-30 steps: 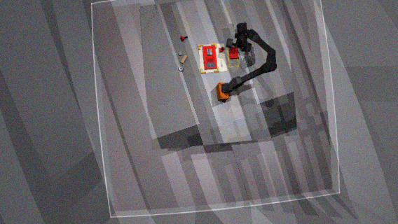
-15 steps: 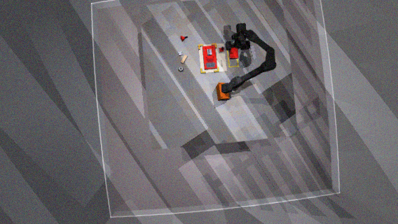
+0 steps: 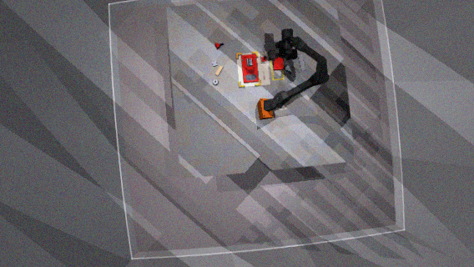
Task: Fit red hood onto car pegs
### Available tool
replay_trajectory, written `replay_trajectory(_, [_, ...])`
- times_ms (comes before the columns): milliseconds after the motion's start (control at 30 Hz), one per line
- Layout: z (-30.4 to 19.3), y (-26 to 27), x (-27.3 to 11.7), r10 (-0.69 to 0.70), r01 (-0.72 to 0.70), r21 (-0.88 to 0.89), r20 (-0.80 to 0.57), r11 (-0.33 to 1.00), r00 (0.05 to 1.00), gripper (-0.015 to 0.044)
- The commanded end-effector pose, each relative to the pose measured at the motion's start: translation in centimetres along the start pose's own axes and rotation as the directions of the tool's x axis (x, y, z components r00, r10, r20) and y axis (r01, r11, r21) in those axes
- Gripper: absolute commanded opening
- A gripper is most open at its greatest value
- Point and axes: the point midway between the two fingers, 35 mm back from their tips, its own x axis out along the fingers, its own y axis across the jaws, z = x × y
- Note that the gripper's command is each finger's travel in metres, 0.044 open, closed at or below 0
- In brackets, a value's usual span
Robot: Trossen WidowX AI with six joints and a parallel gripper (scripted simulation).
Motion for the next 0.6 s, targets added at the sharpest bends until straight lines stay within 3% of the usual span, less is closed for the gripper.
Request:
replay_trajectory(0, [-0.1, 0.0, 0.4, -0.001, 0.001, -0.004, -0.003, 1.000, 1.000, 0.0440])
replay_trajectory(567, [-0.1, 0.0, 1.9, -0.001, 0.001, -0.004, -0.003, 1.000, 1.000, 0.0440])
